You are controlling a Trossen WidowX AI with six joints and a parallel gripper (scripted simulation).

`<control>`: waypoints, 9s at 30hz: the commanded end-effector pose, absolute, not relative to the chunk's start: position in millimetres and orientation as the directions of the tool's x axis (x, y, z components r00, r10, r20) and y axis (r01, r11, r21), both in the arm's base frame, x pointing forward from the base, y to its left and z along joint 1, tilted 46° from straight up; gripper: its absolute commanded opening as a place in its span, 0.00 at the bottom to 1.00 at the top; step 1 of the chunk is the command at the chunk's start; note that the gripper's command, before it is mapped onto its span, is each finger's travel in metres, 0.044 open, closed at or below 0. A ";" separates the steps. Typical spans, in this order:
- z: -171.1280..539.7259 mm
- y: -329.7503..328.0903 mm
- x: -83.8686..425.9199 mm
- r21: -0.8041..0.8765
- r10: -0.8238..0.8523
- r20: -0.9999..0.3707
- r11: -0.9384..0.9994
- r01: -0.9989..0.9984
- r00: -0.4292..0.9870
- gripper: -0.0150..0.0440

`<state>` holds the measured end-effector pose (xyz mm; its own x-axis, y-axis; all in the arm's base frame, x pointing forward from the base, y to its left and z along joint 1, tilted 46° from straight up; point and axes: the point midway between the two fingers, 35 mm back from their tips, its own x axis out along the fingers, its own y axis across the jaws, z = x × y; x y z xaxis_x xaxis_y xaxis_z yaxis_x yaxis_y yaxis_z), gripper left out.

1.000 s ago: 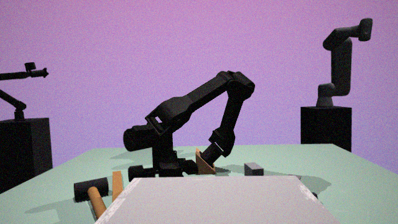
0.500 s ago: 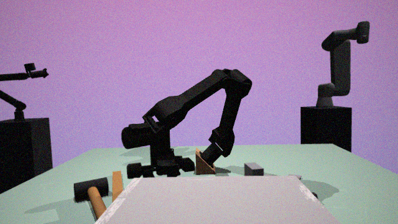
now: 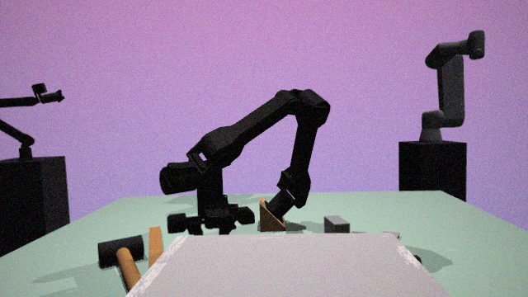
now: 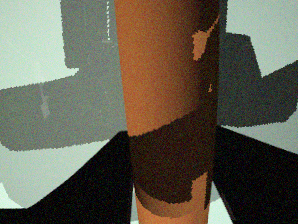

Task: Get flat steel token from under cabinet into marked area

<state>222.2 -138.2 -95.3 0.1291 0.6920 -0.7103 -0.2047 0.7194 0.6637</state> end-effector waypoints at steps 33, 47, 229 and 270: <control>-90.4 -137.7 223.6 0.607 0.694 -0.709 0.692 -0.392 0.126 0.25; -78.4 -126.6 228.8 0.600 0.695 -0.708 0.686 -0.411 0.126 0.25; 66.1 16.9 247.3 0.605 0.703 -0.700 0.677 -0.420 0.125 0.25; 90.5 43.0 237.5 0.606 0.704 -0.699 0.676 -0.419 0.125 0.25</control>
